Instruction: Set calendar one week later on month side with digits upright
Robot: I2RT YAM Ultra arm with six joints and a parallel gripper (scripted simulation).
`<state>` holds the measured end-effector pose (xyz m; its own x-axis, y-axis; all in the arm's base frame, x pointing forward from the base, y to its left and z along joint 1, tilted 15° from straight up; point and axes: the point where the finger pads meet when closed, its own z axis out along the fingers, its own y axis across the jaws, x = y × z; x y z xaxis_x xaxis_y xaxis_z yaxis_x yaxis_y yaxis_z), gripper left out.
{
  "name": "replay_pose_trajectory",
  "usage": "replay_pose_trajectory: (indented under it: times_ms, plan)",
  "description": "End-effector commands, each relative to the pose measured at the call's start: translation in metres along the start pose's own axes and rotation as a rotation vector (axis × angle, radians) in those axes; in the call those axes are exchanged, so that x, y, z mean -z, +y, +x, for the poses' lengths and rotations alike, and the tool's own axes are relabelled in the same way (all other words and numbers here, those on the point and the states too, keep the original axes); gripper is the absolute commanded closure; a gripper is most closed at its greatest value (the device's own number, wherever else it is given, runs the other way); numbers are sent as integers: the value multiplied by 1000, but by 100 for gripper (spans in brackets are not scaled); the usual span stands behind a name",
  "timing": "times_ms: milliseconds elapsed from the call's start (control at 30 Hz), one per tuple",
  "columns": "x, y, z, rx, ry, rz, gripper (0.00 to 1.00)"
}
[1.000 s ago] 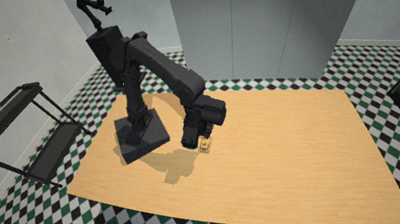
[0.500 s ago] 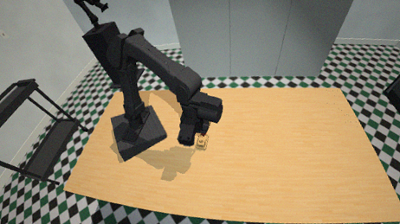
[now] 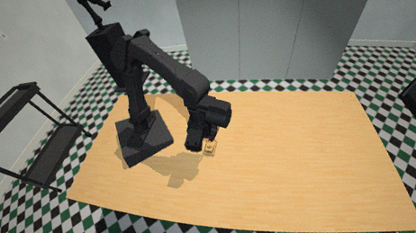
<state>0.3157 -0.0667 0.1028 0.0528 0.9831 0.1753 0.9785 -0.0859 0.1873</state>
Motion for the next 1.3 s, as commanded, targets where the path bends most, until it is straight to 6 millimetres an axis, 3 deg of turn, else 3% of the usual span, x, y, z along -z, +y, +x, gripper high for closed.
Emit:
replay_pose_trajectory:
  times_ms: [0,467,1267]
  plan:
    - [3,2,-1,-1,-4,-10,55]
    - [-4,2,-1,-2,-4,-10,55]
    - [-36,2,0,-2,-4,-10,55]
